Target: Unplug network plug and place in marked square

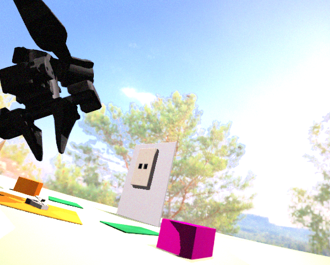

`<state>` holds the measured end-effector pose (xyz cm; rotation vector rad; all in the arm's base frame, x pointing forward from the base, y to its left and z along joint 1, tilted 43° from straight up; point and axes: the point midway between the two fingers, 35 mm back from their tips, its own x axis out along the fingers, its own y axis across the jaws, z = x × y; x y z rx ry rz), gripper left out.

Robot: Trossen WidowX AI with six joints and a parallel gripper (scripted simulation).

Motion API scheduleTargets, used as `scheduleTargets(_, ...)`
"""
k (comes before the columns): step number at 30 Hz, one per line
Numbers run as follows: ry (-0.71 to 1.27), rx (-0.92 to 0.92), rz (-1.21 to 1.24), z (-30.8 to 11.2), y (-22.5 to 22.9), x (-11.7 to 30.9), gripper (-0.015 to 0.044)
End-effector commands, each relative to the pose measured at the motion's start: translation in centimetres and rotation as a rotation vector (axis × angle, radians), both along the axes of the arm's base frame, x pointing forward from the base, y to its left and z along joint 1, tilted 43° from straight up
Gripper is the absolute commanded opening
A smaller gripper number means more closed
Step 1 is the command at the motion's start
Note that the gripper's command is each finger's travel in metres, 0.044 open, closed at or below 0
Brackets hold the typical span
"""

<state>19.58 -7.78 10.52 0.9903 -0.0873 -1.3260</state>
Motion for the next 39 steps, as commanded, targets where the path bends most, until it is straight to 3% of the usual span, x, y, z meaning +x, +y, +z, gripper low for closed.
scheduleTargets(1, -0.007, -0.003, -0.003, 0.4, 0.3, 0.1, 0.0156)
scheduleTargets(39, -0.012, -0.023, -0.001, 3.7, 3.0, 0.4, 0.0156)
